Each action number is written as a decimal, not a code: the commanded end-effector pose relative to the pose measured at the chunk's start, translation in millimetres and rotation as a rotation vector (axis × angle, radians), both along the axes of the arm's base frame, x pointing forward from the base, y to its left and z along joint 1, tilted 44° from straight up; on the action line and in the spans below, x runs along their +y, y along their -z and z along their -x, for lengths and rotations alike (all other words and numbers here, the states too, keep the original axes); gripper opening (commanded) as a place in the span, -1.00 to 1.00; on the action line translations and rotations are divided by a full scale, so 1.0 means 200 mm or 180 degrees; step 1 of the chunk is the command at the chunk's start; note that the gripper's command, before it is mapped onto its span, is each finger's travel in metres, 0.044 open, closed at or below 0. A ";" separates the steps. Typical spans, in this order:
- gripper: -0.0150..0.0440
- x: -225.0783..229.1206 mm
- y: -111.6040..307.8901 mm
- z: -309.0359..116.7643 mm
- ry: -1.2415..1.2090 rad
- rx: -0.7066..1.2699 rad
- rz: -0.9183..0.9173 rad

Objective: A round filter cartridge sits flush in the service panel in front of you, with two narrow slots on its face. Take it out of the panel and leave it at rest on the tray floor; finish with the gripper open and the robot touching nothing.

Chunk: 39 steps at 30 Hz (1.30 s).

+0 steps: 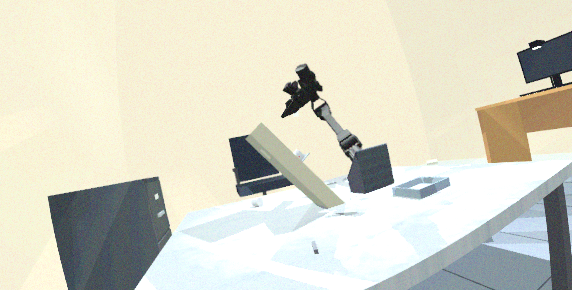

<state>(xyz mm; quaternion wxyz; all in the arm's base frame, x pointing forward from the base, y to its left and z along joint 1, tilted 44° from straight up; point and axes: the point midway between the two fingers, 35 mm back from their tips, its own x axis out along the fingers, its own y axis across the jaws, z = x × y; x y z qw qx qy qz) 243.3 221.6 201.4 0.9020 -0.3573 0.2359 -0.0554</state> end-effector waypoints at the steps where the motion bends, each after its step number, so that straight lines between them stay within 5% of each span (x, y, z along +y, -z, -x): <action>1: 0.64 -0.01 0.01 0.00 0.0077 0.0078 0.0024; 9: 0.54 -0.42 0.43 0.11 0.0938 0.1006 0.0164; 39: 0.54 -0.54 0.56 -0.01 0.0960 0.1025 0.0162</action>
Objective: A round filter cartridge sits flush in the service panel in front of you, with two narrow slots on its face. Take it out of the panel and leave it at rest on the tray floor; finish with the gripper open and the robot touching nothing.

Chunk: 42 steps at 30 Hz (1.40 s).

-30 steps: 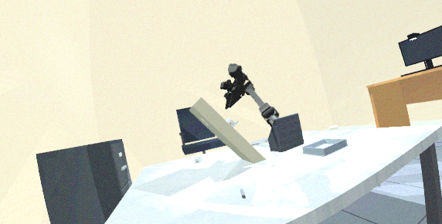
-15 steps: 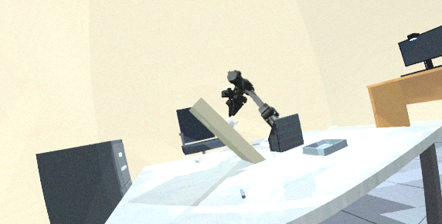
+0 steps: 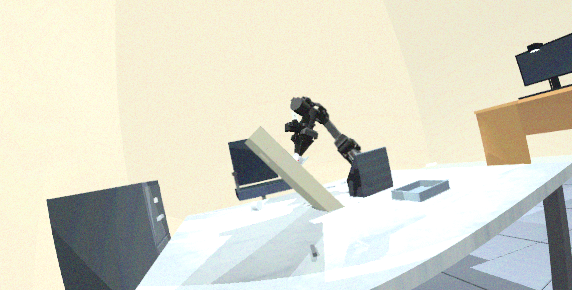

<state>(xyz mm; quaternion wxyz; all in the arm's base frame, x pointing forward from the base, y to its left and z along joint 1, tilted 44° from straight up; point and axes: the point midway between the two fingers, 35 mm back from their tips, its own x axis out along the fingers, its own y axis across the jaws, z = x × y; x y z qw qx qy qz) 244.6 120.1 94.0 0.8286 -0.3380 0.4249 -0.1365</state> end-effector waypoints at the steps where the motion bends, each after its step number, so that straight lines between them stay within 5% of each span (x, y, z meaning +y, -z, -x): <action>1: 0.54 -0.03 0.03 -0.01 -0.0005 0.0019 0.0047; 9: 0.54 -0.05 0.04 -0.03 -0.0004 0.0013 0.0052; 26: 0.16 -0.04 0.03 -0.03 0.0007 -0.0007 0.0010; 33: -0.47 -0.01 0.00 -0.06 0.0006 -0.0011 0.0017; 42: -0.49 0.08 -0.08 -0.06 -0.0001 -0.0003 0.0018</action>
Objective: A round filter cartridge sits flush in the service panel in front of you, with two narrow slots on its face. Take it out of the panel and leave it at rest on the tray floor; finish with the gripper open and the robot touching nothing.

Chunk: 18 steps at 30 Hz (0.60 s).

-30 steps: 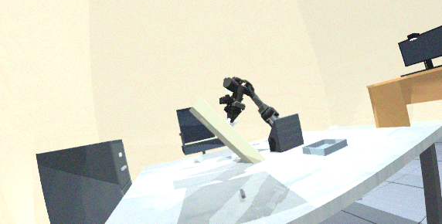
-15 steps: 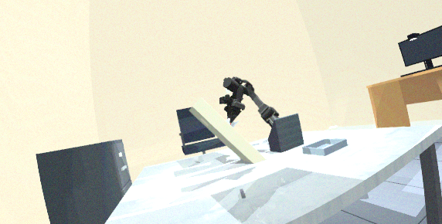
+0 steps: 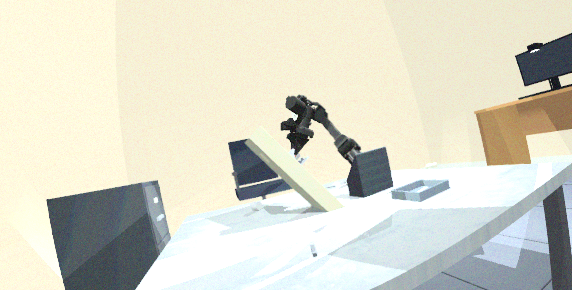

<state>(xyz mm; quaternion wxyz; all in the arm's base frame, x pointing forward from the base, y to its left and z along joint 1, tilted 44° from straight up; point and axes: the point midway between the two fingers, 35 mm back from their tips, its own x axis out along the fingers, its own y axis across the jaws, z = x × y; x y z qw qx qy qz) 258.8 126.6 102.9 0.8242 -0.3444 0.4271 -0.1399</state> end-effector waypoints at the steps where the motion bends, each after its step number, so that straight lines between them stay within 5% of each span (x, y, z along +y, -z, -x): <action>1: -0.49 0.07 -0.05 0.02 -0.0011 -0.0020 -0.0037; 18: -0.49 0.28 -0.25 0.23 -0.0007 -0.0024 -0.0022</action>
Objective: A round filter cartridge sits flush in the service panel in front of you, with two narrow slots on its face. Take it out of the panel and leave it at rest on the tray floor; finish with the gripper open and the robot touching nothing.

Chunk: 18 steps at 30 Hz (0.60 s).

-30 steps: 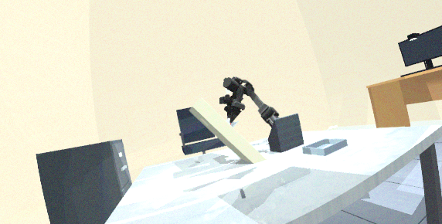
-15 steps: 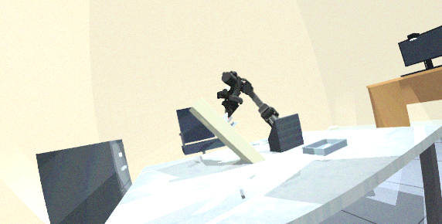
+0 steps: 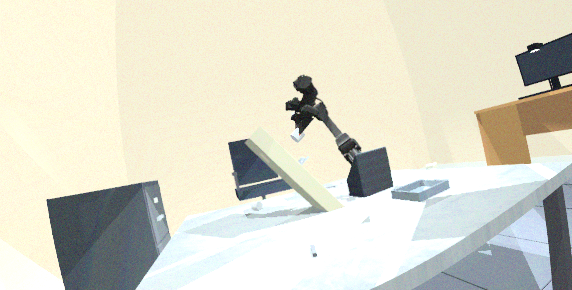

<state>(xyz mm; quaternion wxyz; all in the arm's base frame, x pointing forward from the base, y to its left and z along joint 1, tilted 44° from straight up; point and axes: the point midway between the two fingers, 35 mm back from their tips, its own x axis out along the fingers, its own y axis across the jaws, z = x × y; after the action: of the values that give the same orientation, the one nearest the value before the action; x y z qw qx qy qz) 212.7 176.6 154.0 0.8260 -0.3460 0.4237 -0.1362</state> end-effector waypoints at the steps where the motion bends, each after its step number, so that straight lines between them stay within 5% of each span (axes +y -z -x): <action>1: -0.49 0.05 0.02 0.00 0.0026 -0.0010 -0.0021; 18: -0.49 0.25 0.30 0.01 0.0005 0.0022 0.0013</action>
<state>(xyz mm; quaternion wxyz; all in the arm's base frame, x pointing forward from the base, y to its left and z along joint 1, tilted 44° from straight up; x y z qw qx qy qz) 210.9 228.9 92.5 0.8248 -0.3460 0.4253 -0.1382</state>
